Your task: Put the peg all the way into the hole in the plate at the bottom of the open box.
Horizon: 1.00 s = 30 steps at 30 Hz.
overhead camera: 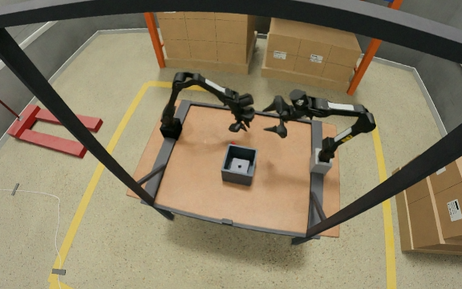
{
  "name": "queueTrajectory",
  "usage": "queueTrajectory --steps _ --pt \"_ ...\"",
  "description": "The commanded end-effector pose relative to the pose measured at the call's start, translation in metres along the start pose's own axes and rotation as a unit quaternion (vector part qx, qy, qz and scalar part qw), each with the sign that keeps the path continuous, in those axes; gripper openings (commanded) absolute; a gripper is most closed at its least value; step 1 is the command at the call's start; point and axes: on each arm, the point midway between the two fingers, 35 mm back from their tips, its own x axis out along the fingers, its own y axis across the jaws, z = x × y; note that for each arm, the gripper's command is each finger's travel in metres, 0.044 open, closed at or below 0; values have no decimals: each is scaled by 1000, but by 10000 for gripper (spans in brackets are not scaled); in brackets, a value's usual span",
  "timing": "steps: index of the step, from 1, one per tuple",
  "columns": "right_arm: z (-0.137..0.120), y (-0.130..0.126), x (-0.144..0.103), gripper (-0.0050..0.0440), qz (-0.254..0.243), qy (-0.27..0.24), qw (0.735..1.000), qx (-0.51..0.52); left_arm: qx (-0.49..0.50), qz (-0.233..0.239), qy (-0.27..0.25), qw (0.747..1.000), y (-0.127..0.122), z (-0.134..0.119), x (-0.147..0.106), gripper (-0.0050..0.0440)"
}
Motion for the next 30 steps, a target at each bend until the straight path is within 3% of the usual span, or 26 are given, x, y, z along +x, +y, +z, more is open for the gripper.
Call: queueTrajectory --steps 1,5,6,11,16,25,30 --pt "13 -9 -14 440 -25 -80 996 30 39 -30 -39 998 -9 -13 14 125" --pt "25 -10 -17 440 -26 -99 994 32 48 -39 -46 997 -13 -18 18 125" --pt "17 -12 -18 440 -31 -102 994 38 50 -39 -49 997 -13 -17 18 125" --pt "24 -20 -34 440 -49 -180 980 70 90 -81 -79 990 -33 -46 33 125" --pt "33 -25 -51 440 -59 -247 963 92 131 -97 -123 979 -44 -54 34 125" --pt "33 -28 -60 440 -64 -281 952 103 146 -117 -136 973 -58 -71 38 125" --pt "41 -28 -65 440 -63 -290 949 101 148 -116 -138 972 -57 -69 38 125"
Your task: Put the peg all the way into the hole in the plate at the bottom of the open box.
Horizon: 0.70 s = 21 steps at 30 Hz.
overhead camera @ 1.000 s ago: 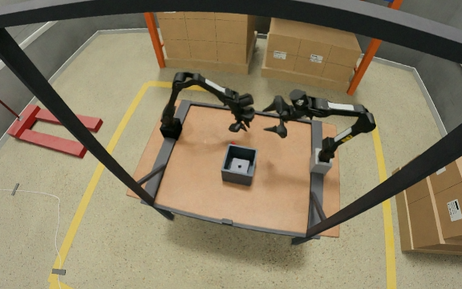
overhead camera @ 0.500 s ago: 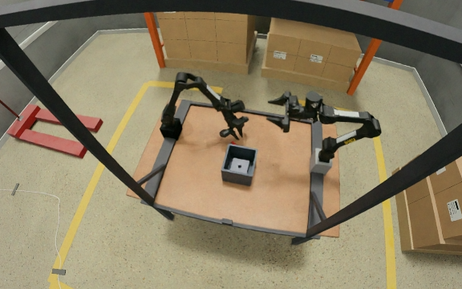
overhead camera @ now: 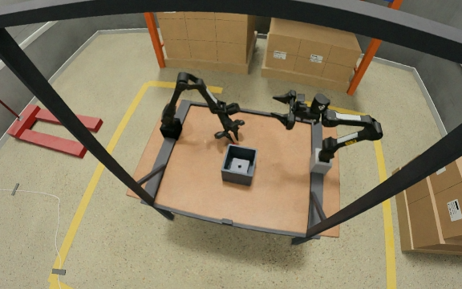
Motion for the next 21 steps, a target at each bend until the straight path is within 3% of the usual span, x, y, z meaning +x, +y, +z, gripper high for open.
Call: queueTrajectory --steps 1,17,20,21 --pt "1 -1 -2 440 -2 -3 1000 0 0 -1 -1 1000 -2 -1 -1 125" --pt "8 -1 -1 440 -1 -9 1000 1 9 4 -8 1000 0 7 -8 125" --pt "8 -1 -1 440 -1 -9 1000 1 8 5 -7 1000 0 6 -7 125" --pt "8 -1 -1 440 -1 -9 1000 1 4 4 -4 1000 2 5 4 125"
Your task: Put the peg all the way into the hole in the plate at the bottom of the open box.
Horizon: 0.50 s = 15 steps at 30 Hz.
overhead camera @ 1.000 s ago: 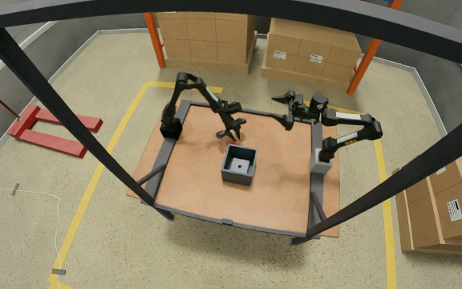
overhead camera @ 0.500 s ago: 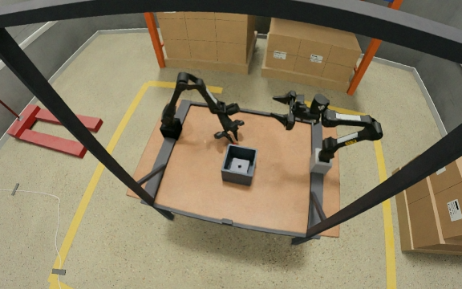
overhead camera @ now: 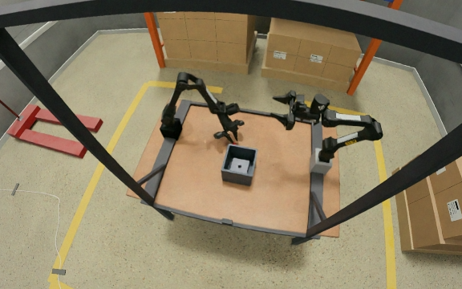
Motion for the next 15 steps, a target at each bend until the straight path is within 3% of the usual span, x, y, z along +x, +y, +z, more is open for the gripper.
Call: queueTrajectory --steps 1,15 --pt "11 -1 -1 440 -1 -13 1000 1 6 7 -6 1000 5 7 6 125" --pt "11 -1 -1 440 -1 -13 1000 1 5 7 -5 1000 5 7 26 125"
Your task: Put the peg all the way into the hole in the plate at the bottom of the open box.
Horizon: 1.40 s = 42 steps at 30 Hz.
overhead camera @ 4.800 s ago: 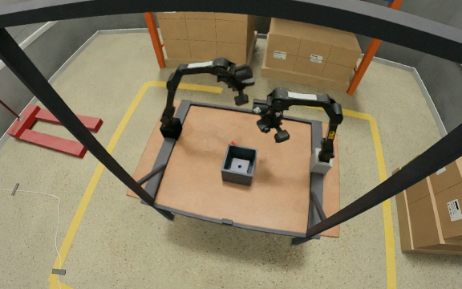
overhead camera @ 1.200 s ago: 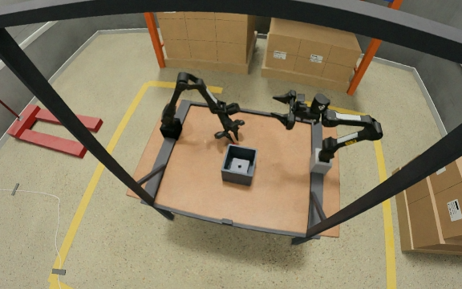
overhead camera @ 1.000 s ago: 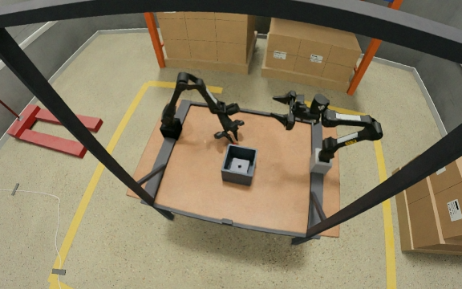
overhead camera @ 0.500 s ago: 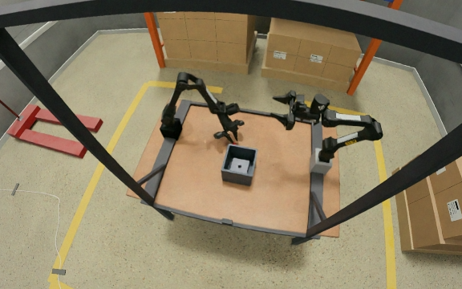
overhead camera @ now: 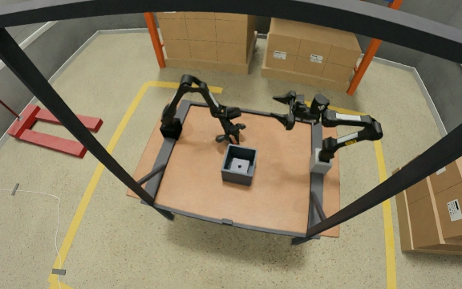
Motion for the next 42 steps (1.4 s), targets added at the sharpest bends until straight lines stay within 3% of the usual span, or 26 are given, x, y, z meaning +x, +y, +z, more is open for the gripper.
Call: queueTrajectory --steps 1,18,20,21,42 --pt "11 -1 -1 440 -1 -13 1000 1 6 7 -6 1000 6 8 5 125" --pt "11 -1 -1 440 -1 -13 1000 1 6 7 -7 1000 6 8 29 125" --pt "11 -1 -1 440 -1 -13 1000 1 9 10 -12 1000 7 13 20 125" --pt "11 -1 -1 440 -1 -13 1000 1 7 9 -10 1000 6 11 22 85" --pt "11 -1 -1 440 -1 -13 1000 1 8 9 -10 1000 6 11 22 86"
